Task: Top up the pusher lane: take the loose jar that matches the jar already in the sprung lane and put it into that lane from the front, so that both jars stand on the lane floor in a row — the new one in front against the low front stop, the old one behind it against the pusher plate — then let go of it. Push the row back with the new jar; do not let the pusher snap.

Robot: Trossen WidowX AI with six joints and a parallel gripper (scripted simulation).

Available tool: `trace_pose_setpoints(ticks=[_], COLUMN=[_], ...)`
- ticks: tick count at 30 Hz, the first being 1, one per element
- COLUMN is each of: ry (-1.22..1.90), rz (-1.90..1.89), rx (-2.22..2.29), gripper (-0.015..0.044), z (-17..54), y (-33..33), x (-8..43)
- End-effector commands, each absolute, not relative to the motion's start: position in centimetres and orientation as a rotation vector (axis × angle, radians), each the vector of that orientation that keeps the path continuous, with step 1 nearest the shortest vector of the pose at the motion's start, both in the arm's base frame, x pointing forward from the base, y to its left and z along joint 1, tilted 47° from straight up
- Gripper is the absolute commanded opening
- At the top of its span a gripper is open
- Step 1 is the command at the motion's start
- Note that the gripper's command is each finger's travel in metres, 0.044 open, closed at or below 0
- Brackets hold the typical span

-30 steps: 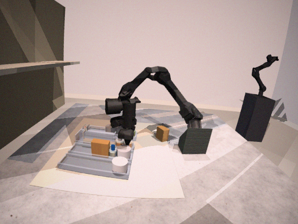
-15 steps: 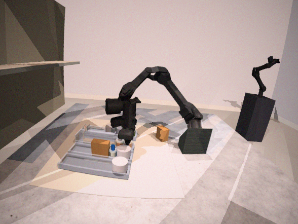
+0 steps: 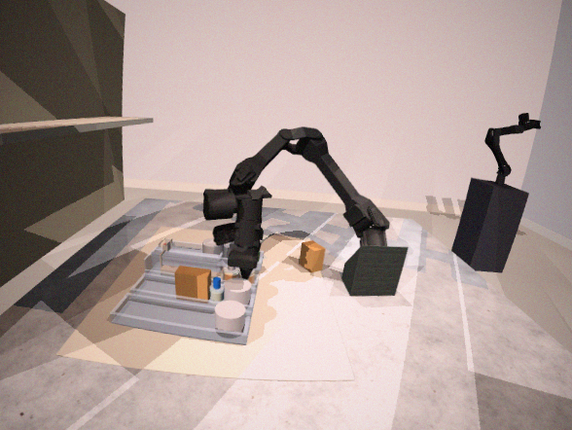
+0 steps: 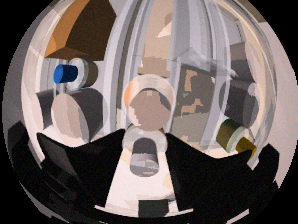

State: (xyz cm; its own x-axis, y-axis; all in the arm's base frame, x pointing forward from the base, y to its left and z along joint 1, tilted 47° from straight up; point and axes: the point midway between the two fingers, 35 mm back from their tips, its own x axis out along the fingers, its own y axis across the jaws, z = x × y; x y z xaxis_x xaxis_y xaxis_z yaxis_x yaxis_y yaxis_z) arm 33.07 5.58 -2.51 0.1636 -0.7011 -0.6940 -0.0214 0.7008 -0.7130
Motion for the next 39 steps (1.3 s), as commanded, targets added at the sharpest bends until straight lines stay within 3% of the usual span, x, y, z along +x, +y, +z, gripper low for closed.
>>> trace_pose_setpoints(ticks=[1,39], ry=[1.322,1.323], rz=[-0.549,-0.549], rx=[-0.669,-0.669], gripper=[0.0000,0.0000], z=[-2.36,-2.59], y=[5.38,5.48], x=[33.19,32.48])
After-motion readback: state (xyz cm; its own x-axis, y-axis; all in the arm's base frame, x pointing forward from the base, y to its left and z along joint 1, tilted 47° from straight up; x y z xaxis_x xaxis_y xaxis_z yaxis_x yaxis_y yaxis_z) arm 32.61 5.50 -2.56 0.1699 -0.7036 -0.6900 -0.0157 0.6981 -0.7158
